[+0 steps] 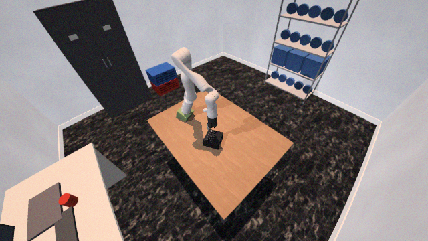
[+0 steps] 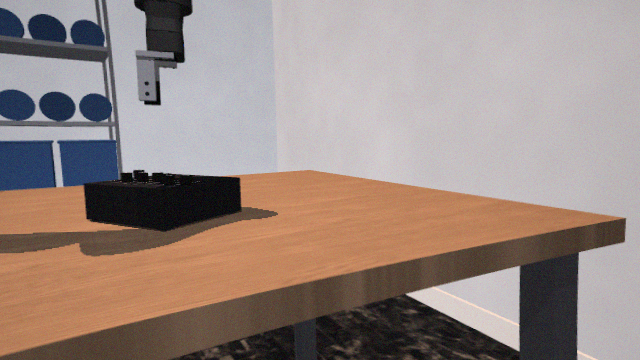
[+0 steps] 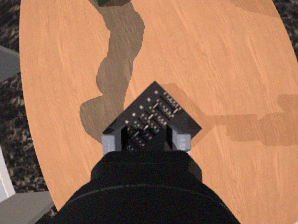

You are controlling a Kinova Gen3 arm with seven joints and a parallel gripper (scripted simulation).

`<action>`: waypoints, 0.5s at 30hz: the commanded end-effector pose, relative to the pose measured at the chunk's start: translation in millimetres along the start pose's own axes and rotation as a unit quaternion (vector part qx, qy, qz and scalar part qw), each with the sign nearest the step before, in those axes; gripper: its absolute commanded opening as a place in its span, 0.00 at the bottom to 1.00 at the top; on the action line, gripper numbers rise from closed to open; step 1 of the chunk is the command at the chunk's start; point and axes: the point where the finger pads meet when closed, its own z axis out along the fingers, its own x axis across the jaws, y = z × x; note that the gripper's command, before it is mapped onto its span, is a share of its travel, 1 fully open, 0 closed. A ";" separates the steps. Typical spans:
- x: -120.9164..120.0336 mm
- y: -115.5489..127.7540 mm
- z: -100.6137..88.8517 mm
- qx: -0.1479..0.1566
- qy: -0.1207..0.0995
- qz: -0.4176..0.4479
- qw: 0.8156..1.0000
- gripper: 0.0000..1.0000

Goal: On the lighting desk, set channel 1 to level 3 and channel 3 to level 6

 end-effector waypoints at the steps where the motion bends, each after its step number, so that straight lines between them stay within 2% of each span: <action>1: 2.0 1.9 -2.3 -0.001 0.005 -0.019 1.000 1.00; 15: 4.8 9.6 -7.9 -0.012 0.014 -0.102 0.995 1.00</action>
